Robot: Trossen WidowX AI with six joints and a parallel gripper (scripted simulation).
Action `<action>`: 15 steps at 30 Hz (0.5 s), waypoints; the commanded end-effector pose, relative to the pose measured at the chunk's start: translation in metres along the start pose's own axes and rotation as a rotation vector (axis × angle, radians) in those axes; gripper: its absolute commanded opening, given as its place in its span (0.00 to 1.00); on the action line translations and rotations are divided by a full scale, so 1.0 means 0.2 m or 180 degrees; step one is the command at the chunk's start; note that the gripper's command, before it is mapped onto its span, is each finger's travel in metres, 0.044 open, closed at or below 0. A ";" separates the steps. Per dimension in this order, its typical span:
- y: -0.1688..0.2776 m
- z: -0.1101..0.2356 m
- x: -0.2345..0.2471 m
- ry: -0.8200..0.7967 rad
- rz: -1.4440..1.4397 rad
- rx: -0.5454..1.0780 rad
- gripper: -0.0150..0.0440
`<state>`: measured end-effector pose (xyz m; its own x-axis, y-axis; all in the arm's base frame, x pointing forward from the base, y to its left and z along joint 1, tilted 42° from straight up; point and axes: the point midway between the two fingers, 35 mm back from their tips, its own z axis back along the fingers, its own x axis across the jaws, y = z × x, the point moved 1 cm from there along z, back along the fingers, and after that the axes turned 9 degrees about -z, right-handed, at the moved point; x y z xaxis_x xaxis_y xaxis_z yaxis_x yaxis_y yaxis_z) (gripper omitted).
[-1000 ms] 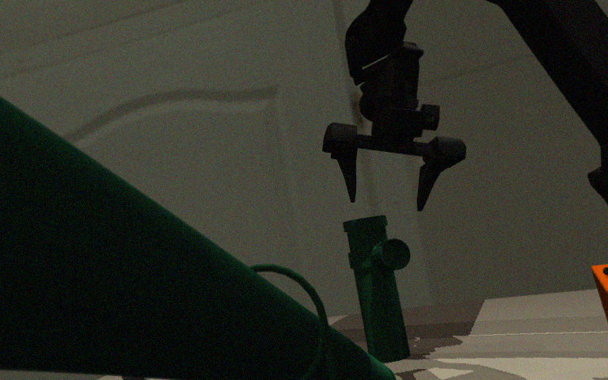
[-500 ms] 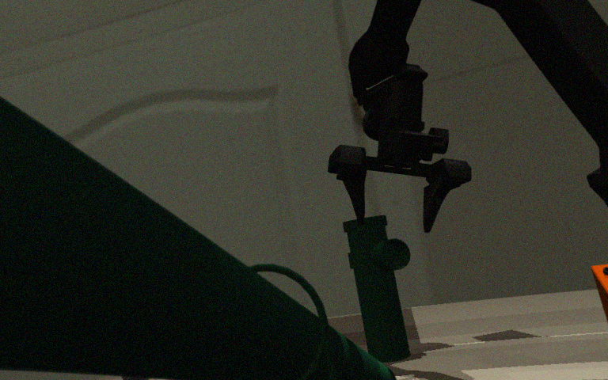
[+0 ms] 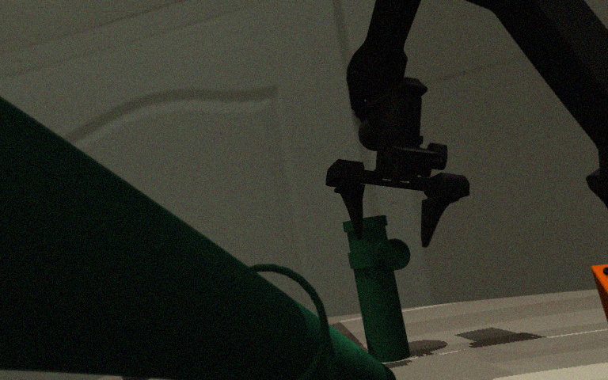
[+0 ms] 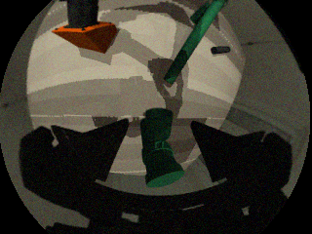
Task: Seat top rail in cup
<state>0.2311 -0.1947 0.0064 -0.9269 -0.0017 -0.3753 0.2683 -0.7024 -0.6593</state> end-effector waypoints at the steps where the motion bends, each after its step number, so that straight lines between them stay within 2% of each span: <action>1: 0.00 -0.03 -0.01 0.0010 -0.0004 0.0007 1.00; 15: 0.00 -0.15 -0.01 0.0013 -0.0002 0.0005 1.00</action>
<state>0.2382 -0.1774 -0.0093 -0.9264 -0.0018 -0.3765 0.2689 -0.7031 -0.6583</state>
